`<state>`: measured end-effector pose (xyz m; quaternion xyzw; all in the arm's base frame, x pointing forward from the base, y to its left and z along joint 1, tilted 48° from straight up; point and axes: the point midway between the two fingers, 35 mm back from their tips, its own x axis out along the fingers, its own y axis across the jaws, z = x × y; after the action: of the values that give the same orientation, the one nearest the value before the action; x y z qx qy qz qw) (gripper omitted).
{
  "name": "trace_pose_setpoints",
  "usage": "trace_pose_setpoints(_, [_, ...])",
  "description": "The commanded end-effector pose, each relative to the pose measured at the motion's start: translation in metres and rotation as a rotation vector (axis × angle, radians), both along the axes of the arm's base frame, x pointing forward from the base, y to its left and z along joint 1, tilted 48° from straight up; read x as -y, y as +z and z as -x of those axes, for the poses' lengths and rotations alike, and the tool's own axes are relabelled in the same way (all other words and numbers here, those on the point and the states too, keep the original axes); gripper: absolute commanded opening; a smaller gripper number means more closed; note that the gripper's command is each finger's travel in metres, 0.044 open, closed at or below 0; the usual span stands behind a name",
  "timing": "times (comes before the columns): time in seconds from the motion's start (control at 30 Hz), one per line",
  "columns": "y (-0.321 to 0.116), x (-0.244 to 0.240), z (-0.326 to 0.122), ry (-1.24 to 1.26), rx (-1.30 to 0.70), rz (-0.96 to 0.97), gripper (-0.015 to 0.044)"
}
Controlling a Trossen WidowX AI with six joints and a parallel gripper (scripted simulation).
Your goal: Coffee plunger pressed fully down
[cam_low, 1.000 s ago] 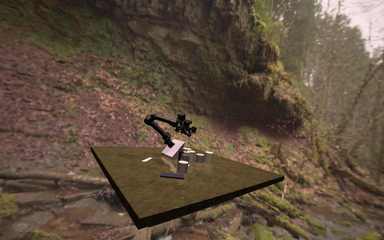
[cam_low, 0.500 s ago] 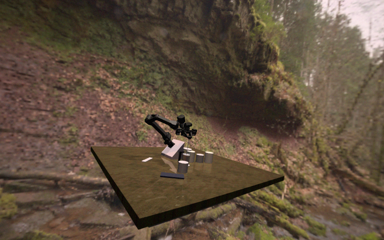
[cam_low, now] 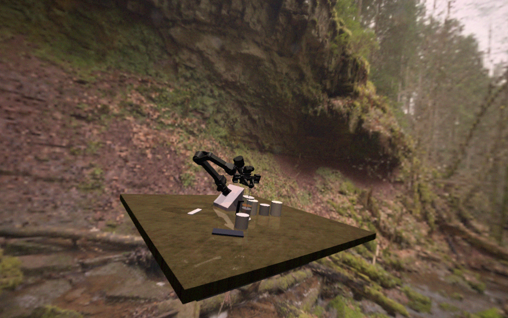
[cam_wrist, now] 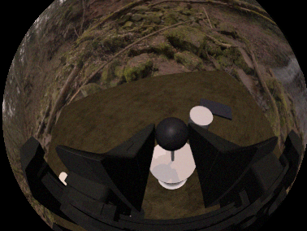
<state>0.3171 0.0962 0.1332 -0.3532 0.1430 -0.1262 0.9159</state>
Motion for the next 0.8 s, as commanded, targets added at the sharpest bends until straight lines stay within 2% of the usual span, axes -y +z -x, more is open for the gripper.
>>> trace_pose_setpoints(0.0, [-0.018, 0.016, 0.002, -0.025, -0.040, 0.038, 0.0122])
trace_pose_setpoints(0.77, [-0.027, 0.029, -0.013, -0.024, -0.029, 0.045, 0.0122])
